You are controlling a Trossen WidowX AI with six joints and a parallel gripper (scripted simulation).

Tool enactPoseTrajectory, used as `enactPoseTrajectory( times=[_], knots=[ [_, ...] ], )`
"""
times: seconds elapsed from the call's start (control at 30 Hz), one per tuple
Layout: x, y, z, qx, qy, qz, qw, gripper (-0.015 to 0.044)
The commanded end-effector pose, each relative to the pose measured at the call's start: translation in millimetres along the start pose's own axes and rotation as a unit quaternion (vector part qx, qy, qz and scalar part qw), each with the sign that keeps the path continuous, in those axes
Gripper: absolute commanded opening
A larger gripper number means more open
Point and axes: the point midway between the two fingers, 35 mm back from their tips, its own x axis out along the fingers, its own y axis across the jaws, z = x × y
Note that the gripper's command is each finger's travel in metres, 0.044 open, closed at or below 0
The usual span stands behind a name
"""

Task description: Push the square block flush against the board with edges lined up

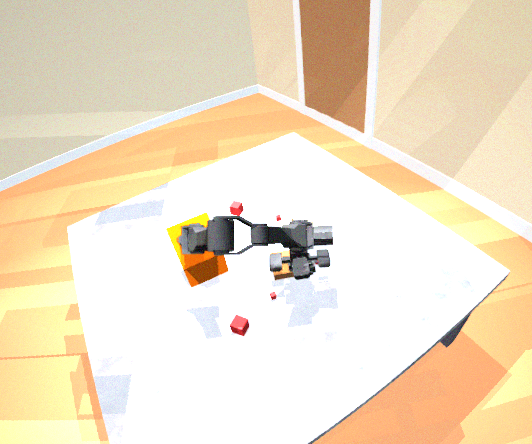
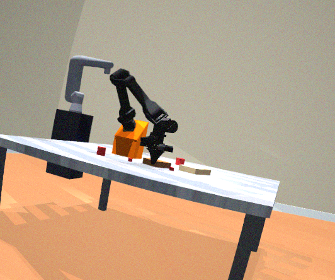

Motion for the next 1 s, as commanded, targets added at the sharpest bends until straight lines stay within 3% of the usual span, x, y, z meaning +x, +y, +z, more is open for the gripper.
enactPoseTrajectory(
  times=[0.0, 0.5, 0.97],
  knots=[
    [5.2, -3.8, -9.8, -0.005, 0.005, -0.009, 1.000, 0.0000],
    [5.2, -4.1, -21.2, -0.005, 0.006, -0.010, 1.000, 0.0000],
    [5.2, -1.4, -1.6, -0.005, 0.005, -0.009, 1.000, 0.0000]
  ],
)
